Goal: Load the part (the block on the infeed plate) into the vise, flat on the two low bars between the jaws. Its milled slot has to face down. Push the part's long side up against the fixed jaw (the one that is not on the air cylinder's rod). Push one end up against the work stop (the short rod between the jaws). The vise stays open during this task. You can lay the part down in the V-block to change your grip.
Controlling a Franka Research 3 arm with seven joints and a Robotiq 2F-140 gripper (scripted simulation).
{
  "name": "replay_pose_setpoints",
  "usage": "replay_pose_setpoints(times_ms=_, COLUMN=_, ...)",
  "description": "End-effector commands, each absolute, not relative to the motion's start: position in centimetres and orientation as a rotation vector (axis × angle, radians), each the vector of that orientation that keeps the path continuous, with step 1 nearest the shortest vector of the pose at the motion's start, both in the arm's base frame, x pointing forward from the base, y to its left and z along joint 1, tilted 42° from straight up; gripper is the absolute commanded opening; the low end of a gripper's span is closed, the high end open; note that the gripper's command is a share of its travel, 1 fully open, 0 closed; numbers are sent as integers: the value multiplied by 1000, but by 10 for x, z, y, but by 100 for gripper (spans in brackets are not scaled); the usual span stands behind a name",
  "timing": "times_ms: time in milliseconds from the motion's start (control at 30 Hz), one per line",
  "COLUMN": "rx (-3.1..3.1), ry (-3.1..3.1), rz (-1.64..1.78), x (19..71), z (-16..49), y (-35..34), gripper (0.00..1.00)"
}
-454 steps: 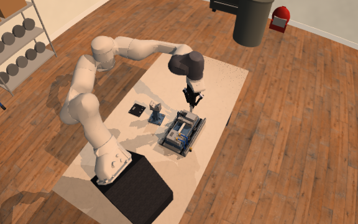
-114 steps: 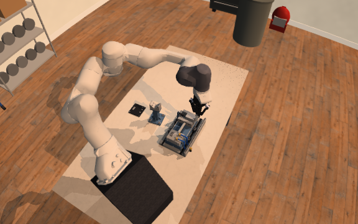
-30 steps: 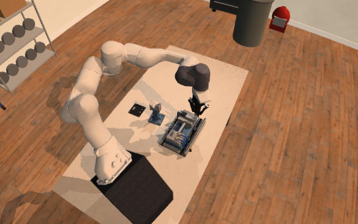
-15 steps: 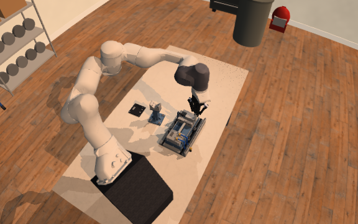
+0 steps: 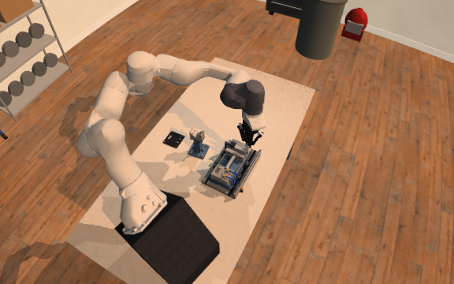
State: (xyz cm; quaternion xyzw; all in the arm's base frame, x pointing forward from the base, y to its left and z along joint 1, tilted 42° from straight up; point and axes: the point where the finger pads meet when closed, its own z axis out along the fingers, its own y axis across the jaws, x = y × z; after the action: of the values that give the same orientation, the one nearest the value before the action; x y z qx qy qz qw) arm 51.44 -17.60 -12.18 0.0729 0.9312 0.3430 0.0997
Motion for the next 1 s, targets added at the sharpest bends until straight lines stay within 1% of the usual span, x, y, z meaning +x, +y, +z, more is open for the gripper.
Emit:
replay_pose_setpoints(times_ms=0, rx=219, ry=2754, rz=1013, x=515, z=-120, y=-174, gripper=0)
replay_pose_setpoints(times_ms=967, rx=219, ry=2754, rz=1013, x=515, z=-116, y=-169, gripper=0)
